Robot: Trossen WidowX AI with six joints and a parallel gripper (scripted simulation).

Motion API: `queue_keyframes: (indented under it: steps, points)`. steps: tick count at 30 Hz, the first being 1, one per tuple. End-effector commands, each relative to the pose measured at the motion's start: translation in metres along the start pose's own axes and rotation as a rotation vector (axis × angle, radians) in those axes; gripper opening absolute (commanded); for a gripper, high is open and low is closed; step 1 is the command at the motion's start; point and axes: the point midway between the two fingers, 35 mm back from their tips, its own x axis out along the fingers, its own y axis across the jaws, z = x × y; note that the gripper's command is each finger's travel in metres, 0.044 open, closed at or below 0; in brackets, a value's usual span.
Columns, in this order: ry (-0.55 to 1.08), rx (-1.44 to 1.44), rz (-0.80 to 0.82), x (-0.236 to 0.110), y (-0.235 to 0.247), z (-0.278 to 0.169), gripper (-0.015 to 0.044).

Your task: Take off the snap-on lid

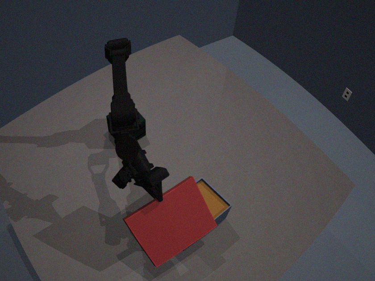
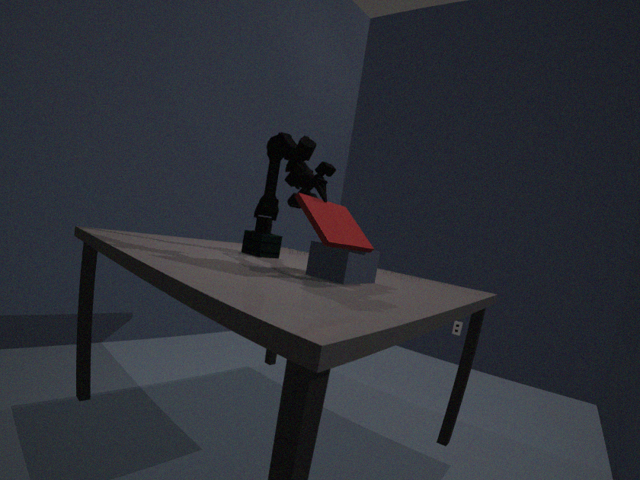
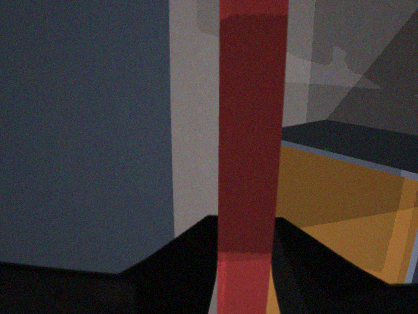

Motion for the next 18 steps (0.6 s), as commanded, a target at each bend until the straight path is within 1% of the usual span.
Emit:
queue_keyframes:
  steps: [1, 18]
  points:
    - [-0.001, -0.012, 0.021, -0.004, 0.007, 0.009, 0.0]
    - [-0.002, -0.014, 0.02, -0.008, 0.004, 0.042, 0.0]
